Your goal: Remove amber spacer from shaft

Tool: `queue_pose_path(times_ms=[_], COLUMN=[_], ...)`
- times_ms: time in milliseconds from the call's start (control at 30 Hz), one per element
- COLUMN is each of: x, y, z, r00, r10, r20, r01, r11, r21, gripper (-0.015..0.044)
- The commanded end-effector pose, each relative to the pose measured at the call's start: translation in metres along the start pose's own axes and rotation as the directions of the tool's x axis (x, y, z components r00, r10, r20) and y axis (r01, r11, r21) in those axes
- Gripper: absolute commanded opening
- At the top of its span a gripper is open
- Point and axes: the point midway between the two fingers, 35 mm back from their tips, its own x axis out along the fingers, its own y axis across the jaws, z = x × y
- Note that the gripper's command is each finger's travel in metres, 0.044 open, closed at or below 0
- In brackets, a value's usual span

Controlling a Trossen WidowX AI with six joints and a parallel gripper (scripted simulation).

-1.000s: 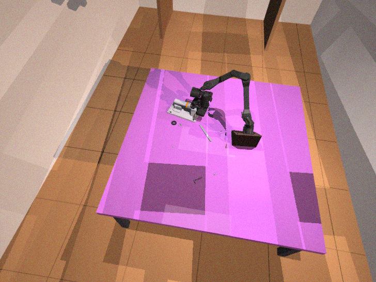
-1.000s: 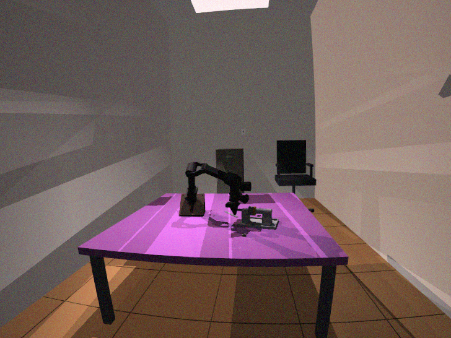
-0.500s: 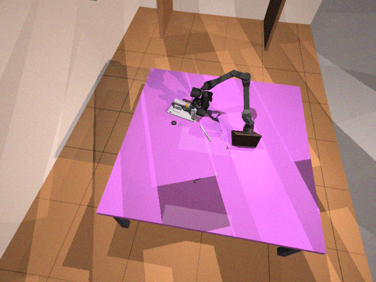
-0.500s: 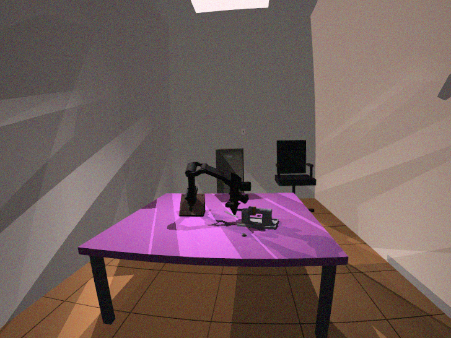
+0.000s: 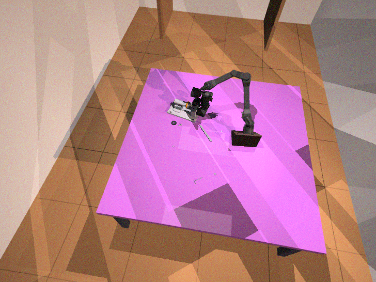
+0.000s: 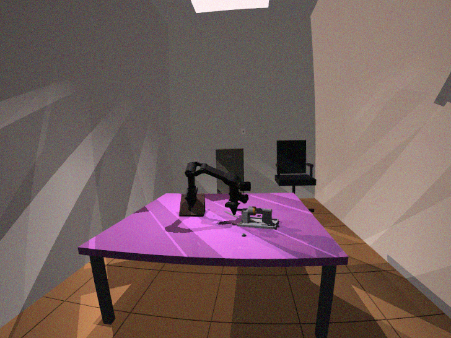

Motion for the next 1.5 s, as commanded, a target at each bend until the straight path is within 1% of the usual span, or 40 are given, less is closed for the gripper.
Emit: queue_pose_path(times_ms=[0,1467], x=[-0.0003,-0.0003], y=[-0.0003,-0.0002], z=[-0.0008,-0.0051], r00=[1.0,1.0], r10=[-0.001,-0.001], r20=[0.0,0.0], r01=[0.001,0.001], r11=[1.0,1.0], r21=[0.003,0.003], gripper=[0.0,0.0])
